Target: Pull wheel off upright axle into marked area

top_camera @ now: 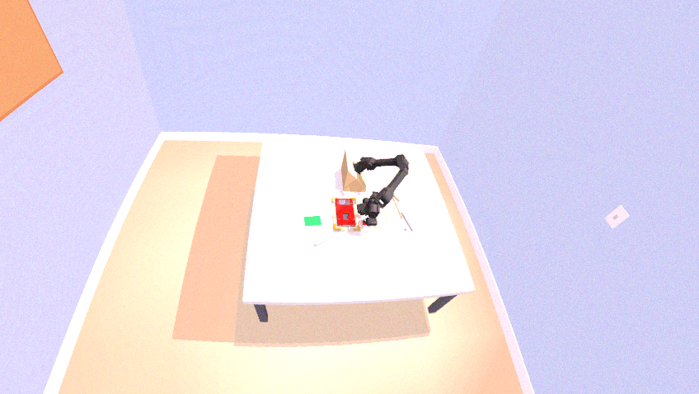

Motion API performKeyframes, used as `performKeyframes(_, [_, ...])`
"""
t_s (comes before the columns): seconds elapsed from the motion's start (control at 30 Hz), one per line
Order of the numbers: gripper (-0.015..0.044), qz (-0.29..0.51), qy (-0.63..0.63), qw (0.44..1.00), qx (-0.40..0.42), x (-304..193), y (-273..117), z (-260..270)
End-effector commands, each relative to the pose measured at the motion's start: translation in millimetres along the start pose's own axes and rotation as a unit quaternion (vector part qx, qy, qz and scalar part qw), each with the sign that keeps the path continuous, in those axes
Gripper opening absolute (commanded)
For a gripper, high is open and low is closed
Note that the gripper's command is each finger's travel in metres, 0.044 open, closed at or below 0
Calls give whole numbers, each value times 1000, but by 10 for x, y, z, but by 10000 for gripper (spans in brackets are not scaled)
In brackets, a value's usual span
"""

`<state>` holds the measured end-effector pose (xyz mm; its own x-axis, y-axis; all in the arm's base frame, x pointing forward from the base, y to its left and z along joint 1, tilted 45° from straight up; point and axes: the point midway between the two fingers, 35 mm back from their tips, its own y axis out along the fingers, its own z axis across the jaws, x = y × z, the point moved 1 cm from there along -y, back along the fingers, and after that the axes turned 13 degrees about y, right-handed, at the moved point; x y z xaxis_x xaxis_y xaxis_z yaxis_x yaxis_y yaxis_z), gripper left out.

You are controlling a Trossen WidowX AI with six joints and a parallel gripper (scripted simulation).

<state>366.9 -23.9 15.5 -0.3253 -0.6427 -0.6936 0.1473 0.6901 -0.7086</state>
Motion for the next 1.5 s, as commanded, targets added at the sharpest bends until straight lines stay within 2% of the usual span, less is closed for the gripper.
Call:
performKeyframes(0.0, [274,0,0,1000,0,0,0,0])
performKeyframes(0.53, [167,0,0,1000,0,0,0,0])
performKeyframes(0.73, [10,0,0,1000,0,0,-11,1])
performKeyframes(0.77, [0,0,0,1000,0,0,-15,1])
performKeyframes(1.47, [0,0,0,1000,1,2,-84,4])
